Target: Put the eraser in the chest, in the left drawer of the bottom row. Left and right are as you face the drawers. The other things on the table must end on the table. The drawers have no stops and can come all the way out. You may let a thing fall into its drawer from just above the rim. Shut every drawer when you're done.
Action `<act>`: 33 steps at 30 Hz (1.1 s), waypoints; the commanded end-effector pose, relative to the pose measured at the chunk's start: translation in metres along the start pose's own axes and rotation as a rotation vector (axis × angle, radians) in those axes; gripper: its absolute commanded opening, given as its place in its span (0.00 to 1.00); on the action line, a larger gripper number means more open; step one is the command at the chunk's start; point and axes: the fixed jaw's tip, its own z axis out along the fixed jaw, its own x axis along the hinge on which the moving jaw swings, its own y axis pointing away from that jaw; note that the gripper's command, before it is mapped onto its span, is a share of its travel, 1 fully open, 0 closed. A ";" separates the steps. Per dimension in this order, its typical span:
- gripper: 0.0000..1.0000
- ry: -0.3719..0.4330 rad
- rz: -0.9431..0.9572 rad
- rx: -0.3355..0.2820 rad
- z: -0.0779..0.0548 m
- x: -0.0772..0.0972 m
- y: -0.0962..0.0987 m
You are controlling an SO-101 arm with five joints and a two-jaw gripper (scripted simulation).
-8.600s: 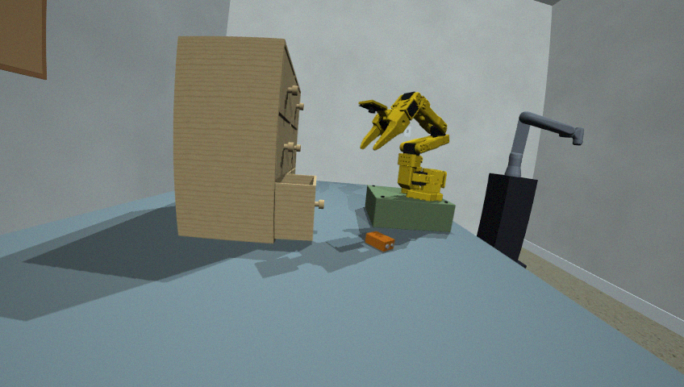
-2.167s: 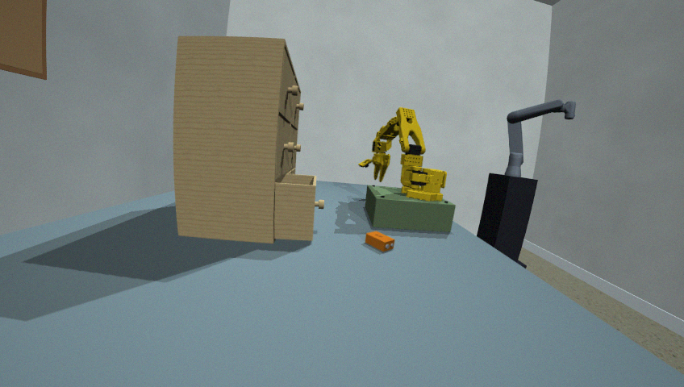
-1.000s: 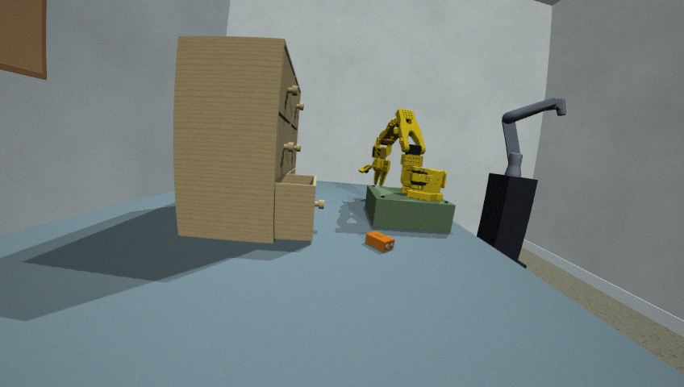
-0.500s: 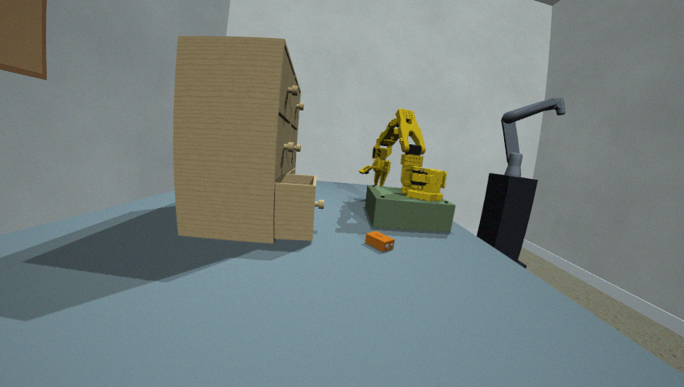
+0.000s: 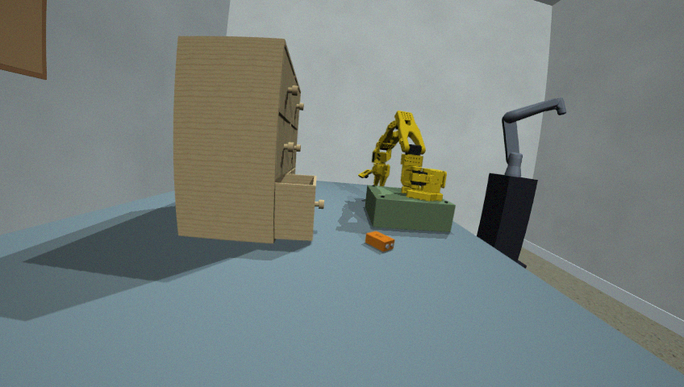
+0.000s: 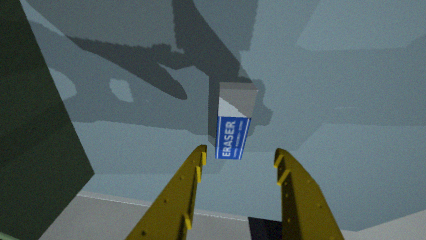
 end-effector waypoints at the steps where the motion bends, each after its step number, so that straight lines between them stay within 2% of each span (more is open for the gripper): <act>1: 0.27 -0.002 -0.002 -0.003 0.003 0.001 0.000; 6: 0.27 -0.002 -0.002 -0.003 0.003 0.001 0.000; 10: 0.27 -0.002 -0.002 -0.003 0.016 0.001 -0.002; 23: 0.27 -0.002 -0.002 -0.003 0.016 0.001 -0.002; 26: 0.27 -0.002 -0.002 -0.003 0.026 0.000 -0.002; 33: 0.27 -0.002 -0.002 -0.003 0.026 0.000 -0.002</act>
